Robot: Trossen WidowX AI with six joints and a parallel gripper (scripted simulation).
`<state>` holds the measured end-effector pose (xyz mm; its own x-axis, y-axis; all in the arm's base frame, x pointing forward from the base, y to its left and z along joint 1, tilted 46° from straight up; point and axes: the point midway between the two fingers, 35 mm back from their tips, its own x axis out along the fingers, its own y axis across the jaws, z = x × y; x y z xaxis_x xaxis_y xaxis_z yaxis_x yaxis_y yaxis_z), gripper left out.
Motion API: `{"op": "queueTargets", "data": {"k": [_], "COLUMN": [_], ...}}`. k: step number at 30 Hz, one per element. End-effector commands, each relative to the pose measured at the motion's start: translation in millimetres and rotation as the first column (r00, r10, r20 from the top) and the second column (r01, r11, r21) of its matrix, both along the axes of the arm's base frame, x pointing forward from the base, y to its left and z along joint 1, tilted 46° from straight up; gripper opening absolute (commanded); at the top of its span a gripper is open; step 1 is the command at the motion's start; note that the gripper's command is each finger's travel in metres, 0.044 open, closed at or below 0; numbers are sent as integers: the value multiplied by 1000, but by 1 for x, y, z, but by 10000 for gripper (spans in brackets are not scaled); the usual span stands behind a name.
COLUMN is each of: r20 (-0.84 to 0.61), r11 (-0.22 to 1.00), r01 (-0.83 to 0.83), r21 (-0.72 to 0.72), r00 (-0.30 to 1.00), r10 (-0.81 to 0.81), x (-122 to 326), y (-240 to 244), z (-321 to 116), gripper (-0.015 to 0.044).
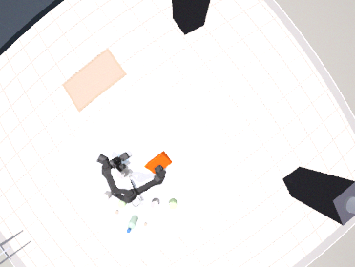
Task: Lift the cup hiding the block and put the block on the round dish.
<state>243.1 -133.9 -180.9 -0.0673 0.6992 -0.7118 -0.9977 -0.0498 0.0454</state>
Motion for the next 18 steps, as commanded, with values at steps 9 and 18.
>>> {"op": "queueTargets", "data": {"k": [9, 18], "r20": [-21, -6], "r11": [999, 1000], "r01": [33, 6], "r21": [-25, 4], "r00": [999, 1000], "r10": [-33, -6], "x": [3, 2], "y": [-7, -41], "z": [2, 41], "gripper": [440, 440]}}
